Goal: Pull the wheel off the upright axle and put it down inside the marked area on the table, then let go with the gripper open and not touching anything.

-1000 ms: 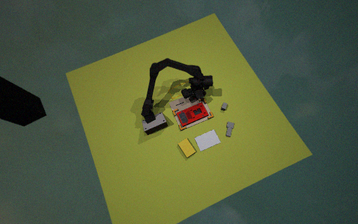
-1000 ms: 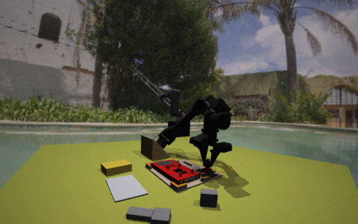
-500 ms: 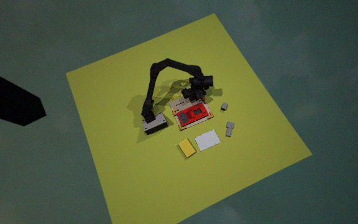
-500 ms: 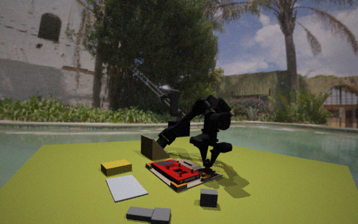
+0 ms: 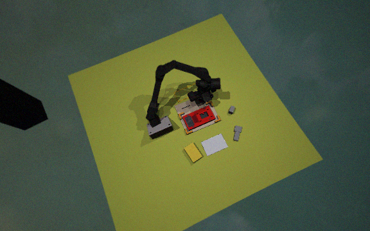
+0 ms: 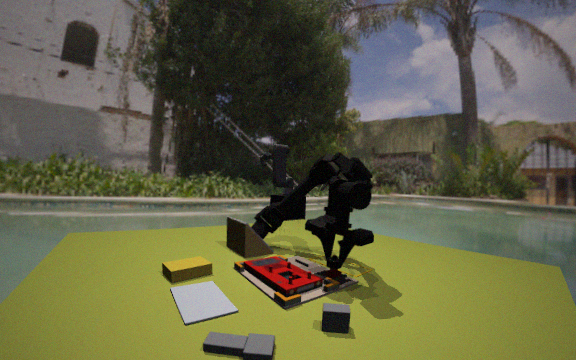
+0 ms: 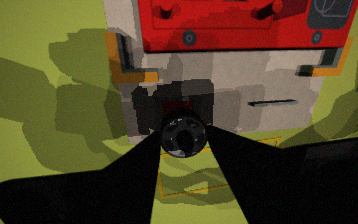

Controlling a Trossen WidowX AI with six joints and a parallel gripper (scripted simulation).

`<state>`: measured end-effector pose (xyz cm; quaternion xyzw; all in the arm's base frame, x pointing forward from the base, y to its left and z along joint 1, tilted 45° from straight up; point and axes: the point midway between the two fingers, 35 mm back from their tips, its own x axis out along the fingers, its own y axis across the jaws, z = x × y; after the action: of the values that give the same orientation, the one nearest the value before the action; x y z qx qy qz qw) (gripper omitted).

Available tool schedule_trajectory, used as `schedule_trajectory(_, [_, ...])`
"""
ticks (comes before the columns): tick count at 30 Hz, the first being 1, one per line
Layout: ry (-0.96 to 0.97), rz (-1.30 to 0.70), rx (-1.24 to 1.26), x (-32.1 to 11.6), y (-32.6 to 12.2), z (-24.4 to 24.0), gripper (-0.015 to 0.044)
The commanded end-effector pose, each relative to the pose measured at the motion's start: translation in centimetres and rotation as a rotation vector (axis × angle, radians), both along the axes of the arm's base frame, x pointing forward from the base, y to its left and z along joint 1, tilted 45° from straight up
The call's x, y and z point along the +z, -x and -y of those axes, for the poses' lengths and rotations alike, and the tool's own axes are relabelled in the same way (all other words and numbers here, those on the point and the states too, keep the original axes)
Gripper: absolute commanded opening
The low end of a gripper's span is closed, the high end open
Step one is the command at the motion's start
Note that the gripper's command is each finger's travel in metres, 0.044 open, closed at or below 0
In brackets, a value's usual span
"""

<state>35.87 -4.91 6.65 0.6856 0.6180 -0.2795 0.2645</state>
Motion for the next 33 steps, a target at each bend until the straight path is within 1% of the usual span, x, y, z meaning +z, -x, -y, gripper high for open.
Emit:
schedule_trajectory(1, [0.011, 0.012, -0.033, 1.4, 0.4, 1.6, 0.0000])
schedule_trajectory(25, [0.011, 0.011, -0.035, 2.0, 0.5, 2.2, 0.0000])
schedule_trajectory(33, [0.011, 0.011, -0.035, 3.2, 0.7, 3.3, 0.0000])
